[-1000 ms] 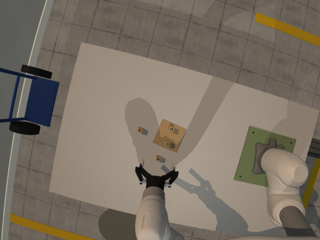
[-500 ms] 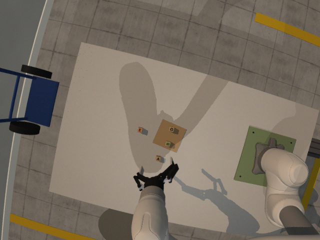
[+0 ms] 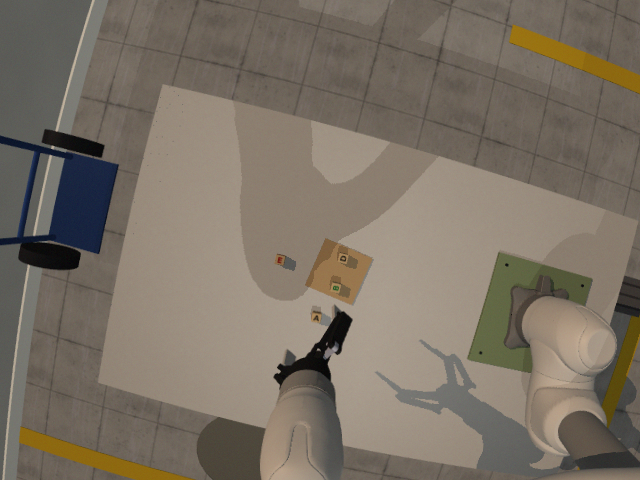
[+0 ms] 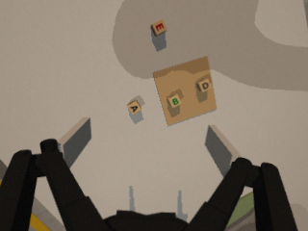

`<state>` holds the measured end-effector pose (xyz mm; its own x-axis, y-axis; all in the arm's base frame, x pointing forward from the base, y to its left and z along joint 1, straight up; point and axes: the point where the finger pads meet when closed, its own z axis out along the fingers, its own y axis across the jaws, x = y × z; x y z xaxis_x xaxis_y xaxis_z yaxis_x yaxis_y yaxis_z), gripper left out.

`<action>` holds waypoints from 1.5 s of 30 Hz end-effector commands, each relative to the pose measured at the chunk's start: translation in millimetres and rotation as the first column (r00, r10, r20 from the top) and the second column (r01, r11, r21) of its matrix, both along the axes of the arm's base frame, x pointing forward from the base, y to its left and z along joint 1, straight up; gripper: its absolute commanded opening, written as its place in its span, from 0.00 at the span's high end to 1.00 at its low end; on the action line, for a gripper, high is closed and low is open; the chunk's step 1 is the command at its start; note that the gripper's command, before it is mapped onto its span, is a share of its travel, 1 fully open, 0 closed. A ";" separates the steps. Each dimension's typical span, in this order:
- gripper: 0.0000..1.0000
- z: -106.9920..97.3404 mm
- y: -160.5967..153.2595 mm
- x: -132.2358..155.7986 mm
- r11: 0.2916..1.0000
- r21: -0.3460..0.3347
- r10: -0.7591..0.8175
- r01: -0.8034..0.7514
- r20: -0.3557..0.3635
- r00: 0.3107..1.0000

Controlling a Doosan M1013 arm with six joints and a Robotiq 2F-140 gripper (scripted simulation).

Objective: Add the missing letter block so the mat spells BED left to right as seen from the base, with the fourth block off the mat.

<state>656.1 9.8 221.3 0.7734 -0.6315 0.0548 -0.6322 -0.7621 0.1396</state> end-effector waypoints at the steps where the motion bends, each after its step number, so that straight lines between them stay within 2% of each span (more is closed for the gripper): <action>1: 0.00 14.3 -1.7 -0.2 0.995 0.031 0.098 -0.098 -0.010 0.995; 8: 0.00 42.7 -4.8 -1.2 0.955 0.078 0.288 -0.287 -0.007 0.958; 9: 0.00 53.1 -5.9 -1.8 0.931 0.093 0.355 -0.353 -0.002 0.935; 14: 0.00 77.4 -8.0 -3.7 0.856 0.123 0.503 -0.501 0.019 0.864; 16: 0.00 81.6 -8.4 -4.1 0.841 0.128 0.527 -0.526 0.023 0.849; 17: 0.00 92.6 -9.2 -5.2 0.797 0.137 0.589 -0.588 0.036 0.807; 20: 0.00 94.9 -9.4 -5.4 0.788 0.139 0.601 -0.600 0.039 0.798; 21: 0.00 92.7 -11.8 -6.4 0.797 0.136 0.590 -0.589 0.037 0.807; 22: 0.00 78.5 -15.2 -7.2 0.852 0.122 0.511 -0.510 0.021 0.859; 23: 0.00 73.1 -16.5 -7.6 0.871 0.116 0.480 -0.478 0.016 0.877; 26: 0.00 67.8 -17.8 -8.0 0.888 0.109 0.448 -0.446 0.012 0.894; 33: 0.00 31.2 -26.4 -11.7 0.975 0.054 0.214 -0.214 -0.005 0.977; 36: 0.00 26.1 -27.6 -12.4 0.983 0.046 0.180 -0.180 -0.005 0.984; 37: 0.00 13.7 -30.4 -14.2 0.995 0.024 0.096 -0.096 -0.003 0.995; 45: 0.00 -22.2 -38.3 -20.4 0.988 -0.037 -0.149 0.150 0.024 0.988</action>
<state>637.8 -25.8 211.6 0.7344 -0.6753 0.0680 -0.6772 -0.7223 0.1402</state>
